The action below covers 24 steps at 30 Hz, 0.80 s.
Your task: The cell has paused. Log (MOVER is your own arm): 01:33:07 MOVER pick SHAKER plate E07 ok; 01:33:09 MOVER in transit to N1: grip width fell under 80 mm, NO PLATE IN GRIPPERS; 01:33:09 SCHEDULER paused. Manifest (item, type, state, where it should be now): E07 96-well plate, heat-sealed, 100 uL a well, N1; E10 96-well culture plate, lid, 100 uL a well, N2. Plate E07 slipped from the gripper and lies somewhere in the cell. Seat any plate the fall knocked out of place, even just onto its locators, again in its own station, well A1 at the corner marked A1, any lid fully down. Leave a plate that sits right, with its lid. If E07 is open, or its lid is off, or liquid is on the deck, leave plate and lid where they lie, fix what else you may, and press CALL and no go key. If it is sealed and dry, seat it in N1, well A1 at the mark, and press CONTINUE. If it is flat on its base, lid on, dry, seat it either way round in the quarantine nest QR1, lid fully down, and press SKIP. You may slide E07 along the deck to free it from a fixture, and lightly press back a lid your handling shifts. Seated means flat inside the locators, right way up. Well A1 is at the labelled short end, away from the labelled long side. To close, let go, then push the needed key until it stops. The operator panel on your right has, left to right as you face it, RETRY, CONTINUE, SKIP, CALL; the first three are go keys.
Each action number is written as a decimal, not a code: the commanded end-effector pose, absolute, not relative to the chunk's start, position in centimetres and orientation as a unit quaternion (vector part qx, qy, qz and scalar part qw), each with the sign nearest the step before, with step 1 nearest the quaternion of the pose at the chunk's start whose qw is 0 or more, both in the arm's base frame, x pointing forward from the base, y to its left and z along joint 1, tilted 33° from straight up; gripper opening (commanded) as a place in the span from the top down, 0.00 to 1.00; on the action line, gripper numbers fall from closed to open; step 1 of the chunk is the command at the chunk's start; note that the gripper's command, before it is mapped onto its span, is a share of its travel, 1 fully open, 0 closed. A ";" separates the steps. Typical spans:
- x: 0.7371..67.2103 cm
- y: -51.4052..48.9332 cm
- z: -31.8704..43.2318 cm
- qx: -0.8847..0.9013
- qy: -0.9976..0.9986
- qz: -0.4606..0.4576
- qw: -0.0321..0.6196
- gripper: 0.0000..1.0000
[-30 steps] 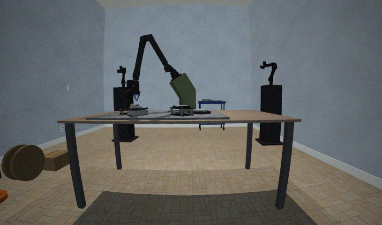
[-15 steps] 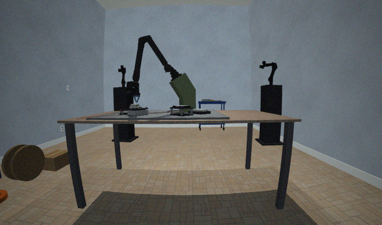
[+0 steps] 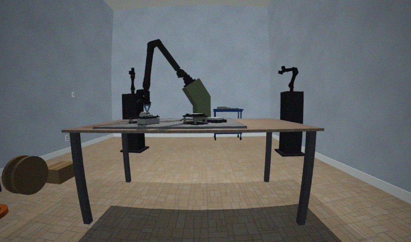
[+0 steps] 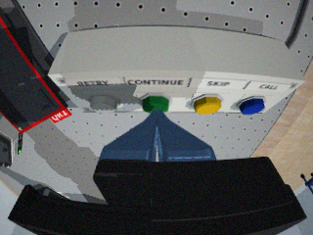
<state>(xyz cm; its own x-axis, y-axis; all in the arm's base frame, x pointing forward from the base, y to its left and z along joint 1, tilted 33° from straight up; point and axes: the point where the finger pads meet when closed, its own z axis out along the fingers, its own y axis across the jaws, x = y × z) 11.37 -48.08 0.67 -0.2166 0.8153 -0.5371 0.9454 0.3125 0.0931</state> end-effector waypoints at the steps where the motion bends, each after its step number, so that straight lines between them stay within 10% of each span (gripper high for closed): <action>1: 12.2 -49.1 0.9 0.571 0.765 -0.134 0.264 1.00; 24: 12.3 -49.1 0.6 0.572 0.766 -0.133 0.263 1.00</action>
<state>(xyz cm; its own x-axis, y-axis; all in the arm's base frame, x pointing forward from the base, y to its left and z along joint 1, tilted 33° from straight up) 11.59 -48.35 0.51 -0.2161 0.8141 -0.5391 0.9452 0.3128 0.0935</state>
